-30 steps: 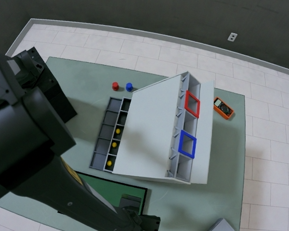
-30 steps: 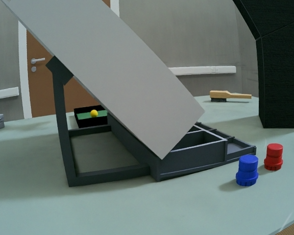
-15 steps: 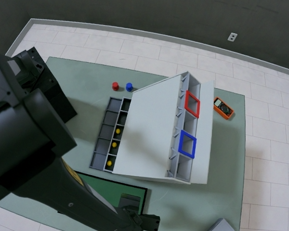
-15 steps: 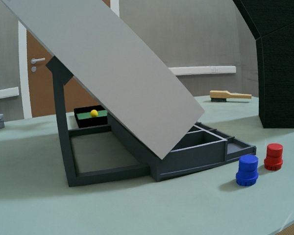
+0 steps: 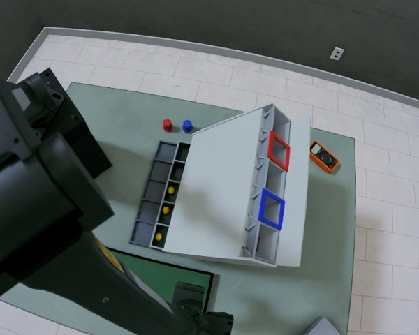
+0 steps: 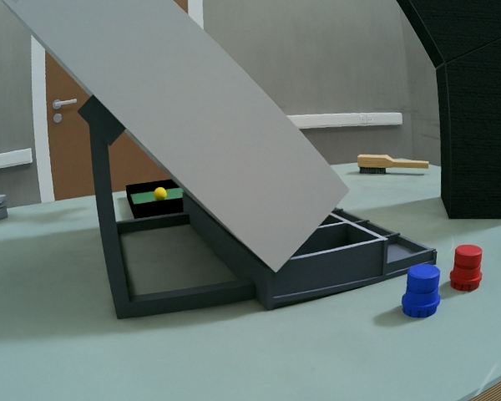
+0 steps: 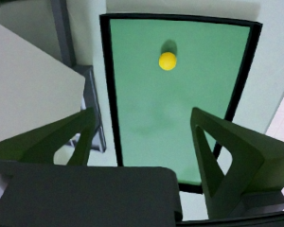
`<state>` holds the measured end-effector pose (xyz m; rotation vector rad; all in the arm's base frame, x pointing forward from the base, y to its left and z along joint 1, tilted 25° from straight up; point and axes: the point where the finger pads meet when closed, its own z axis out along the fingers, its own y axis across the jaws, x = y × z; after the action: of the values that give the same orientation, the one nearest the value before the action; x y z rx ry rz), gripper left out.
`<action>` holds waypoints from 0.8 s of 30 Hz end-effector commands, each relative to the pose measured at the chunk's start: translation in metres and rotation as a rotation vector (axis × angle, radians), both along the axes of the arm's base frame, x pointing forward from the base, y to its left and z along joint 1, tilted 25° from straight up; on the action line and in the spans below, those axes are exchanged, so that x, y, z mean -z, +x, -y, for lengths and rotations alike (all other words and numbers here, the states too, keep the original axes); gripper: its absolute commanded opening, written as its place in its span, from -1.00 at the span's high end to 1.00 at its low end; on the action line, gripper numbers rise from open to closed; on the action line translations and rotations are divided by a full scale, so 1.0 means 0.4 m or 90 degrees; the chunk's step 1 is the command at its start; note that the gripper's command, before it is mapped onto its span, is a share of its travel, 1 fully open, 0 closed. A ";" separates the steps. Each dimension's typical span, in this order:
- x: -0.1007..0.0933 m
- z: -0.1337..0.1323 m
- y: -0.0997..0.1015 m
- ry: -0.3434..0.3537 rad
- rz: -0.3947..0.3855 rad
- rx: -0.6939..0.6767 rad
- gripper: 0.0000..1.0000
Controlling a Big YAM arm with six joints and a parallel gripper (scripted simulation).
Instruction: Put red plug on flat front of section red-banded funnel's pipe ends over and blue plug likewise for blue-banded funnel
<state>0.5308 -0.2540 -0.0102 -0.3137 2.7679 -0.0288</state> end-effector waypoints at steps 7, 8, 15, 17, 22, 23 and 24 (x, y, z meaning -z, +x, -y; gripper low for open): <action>-0.005 0.021 0.014 -0.004 0.011 0.002 -0.60; -0.005 0.021 0.014 -0.004 0.011 0.002 -0.60; -0.004 0.020 0.014 -0.004 0.011 0.001 -0.60; -0.004 0.020 0.014 -0.004 0.010 0.001 -0.60; -0.004 0.020 0.014 -0.004 0.010 0.000 -0.60; -0.004 0.020 0.014 -0.004 0.010 0.000 -0.60; -0.004 0.020 0.014 -0.004 0.010 -0.001 -0.60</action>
<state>0.5308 -0.2537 -0.0102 -0.3139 2.7672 -0.0269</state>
